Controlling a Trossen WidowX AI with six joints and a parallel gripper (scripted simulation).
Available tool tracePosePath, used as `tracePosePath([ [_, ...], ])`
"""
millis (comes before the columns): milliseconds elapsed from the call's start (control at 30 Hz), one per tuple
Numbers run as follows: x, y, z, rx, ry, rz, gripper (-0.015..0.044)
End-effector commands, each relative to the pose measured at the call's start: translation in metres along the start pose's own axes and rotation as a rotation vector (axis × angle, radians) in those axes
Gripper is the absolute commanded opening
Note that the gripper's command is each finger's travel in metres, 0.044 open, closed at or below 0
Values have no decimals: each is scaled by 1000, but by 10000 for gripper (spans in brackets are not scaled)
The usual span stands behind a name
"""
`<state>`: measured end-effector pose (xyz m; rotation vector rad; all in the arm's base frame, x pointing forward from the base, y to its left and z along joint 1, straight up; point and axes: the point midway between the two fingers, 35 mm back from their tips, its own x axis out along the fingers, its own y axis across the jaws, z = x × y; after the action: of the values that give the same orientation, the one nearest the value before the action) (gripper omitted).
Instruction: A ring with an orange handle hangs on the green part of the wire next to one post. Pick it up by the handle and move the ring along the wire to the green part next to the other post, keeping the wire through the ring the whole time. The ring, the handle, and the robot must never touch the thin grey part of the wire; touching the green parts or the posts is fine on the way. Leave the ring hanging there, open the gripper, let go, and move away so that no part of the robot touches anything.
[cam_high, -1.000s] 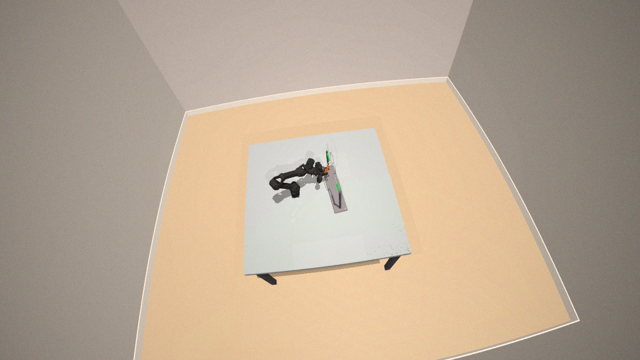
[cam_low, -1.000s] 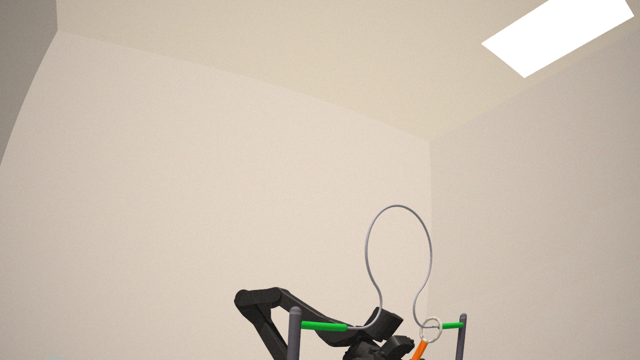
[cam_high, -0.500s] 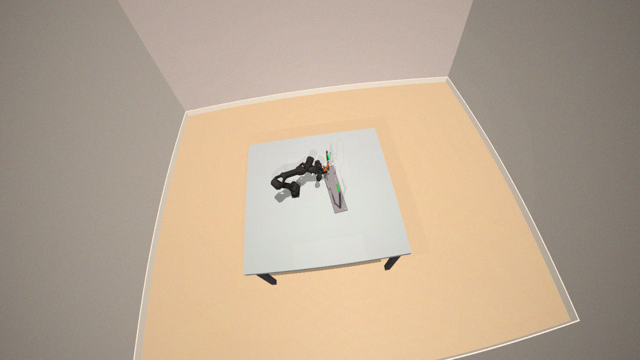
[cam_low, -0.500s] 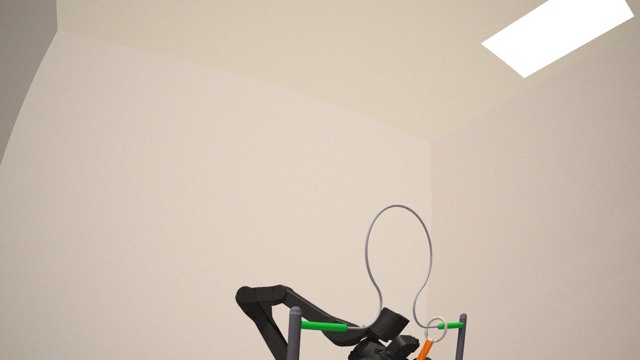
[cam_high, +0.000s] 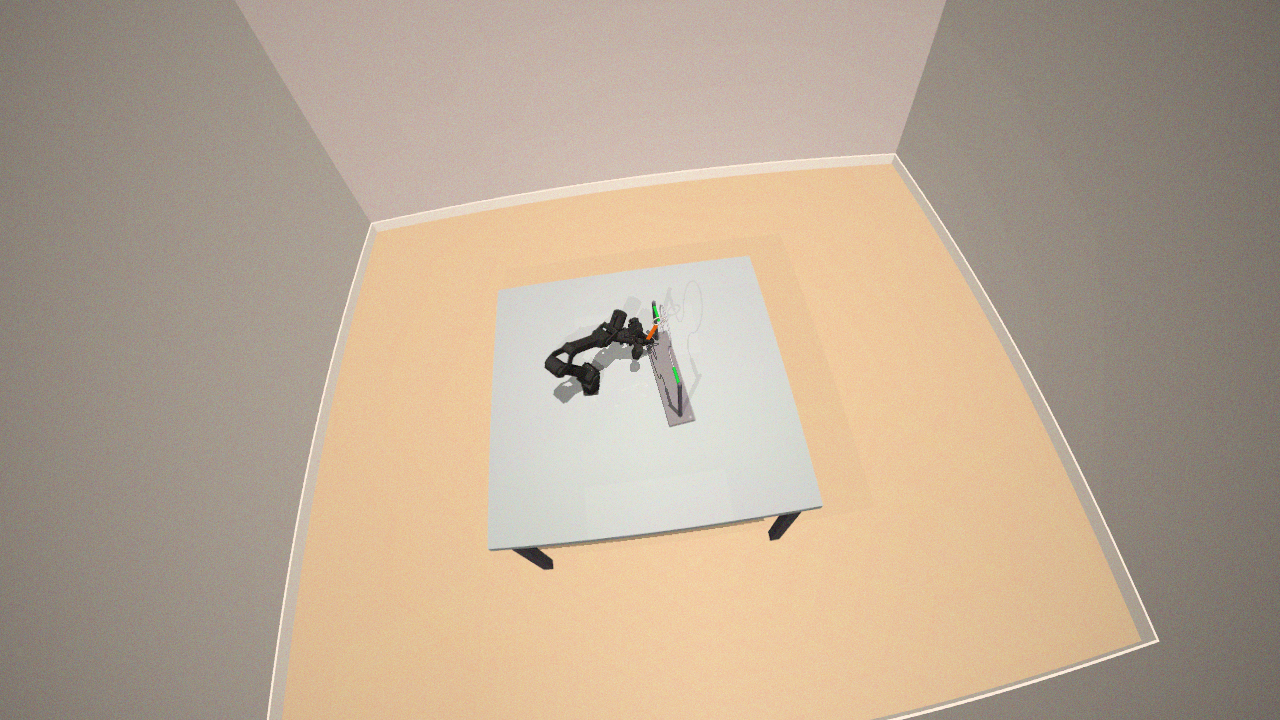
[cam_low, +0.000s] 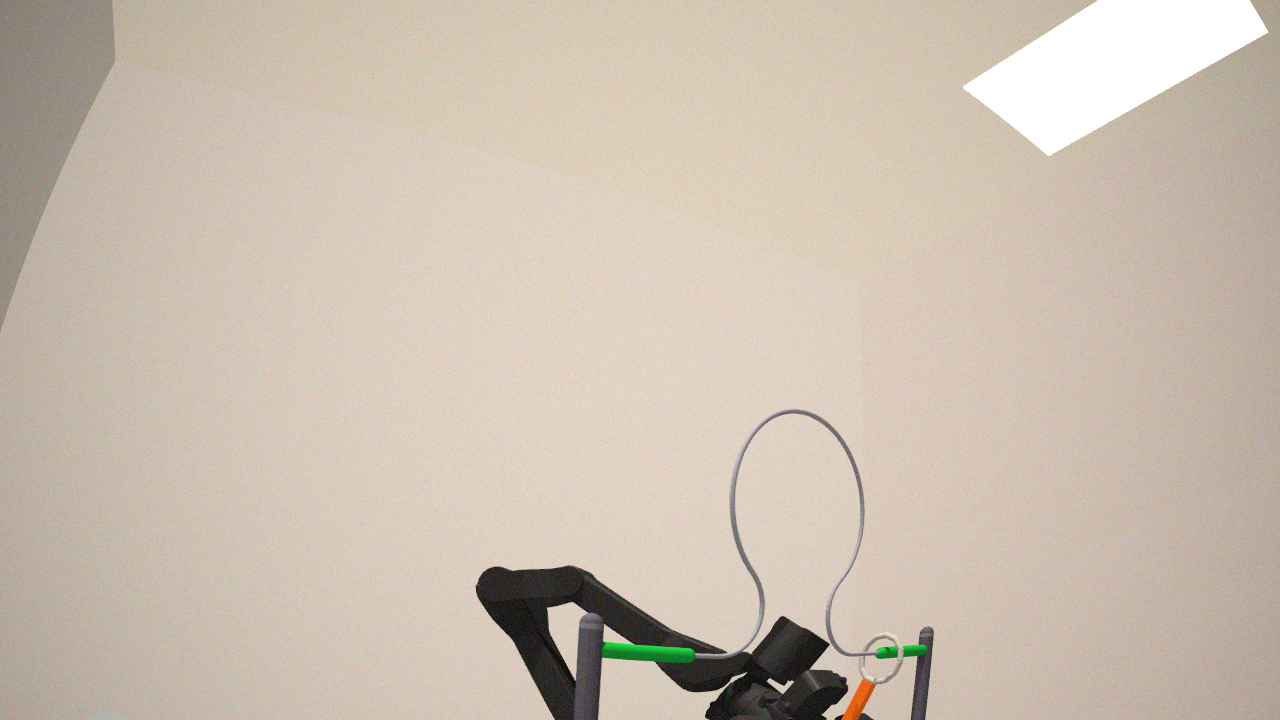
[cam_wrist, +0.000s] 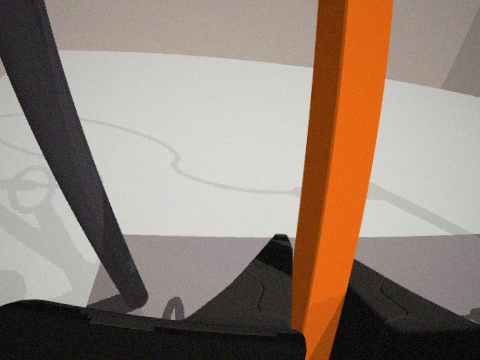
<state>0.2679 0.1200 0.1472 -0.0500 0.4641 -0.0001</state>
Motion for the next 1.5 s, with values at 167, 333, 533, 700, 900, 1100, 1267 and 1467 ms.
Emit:
tracePosePath([
  [167, -2, 10, 5, 12, -12, 0, -150],
  [333, -2, 15, 5, 12, -13, 0, -150],
  [533, -1, 15, 2, 12, -13, 0, -150],
  [700, 3, 16, -5, 12, -13, 0, -150],
  [900, 5, 16, -8, 12, -13, 0, -150],
  [1100, 5, 16, -8, 12, -13, 0, -150],
  [1267, 5, 16, -8, 12, -13, 0, -150],
  [1467, 5, 16, -8, 12, -13, 0, -150],
])
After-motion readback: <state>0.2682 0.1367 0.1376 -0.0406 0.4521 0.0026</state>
